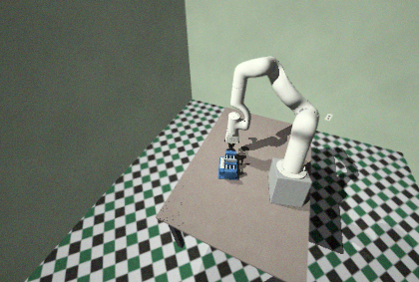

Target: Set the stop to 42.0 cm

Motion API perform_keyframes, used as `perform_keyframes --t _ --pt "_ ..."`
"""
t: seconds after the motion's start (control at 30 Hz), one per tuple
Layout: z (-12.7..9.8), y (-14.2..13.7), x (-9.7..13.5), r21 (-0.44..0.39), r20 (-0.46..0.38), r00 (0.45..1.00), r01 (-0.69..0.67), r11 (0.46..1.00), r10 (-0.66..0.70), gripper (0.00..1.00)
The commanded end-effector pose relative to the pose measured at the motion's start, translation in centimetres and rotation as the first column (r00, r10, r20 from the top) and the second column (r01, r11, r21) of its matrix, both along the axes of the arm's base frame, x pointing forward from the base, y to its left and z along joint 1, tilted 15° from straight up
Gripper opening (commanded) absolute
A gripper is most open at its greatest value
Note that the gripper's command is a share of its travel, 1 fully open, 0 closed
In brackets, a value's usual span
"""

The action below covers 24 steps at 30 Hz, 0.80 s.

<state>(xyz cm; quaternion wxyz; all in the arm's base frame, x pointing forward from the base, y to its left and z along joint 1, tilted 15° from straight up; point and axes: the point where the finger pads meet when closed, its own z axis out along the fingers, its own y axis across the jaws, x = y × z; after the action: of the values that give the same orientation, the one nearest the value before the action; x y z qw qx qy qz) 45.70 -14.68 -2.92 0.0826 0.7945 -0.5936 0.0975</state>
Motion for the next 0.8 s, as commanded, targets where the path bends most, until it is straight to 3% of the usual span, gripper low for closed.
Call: perform_keyframes --t 0.0,0.3,0.77 --pt "0.0 0.1 0.4 0.000 -0.001 1.000 0.000 1.000 0.000 0.06" --pt "-0.4 0.3 1.4 0.000 -0.001 1.000 0.000 1.000 0.000 0.06" --pt "-2.8 0.0 2.8 0.000 -0.001 1.000 0.000 1.000 0.000 0.06"
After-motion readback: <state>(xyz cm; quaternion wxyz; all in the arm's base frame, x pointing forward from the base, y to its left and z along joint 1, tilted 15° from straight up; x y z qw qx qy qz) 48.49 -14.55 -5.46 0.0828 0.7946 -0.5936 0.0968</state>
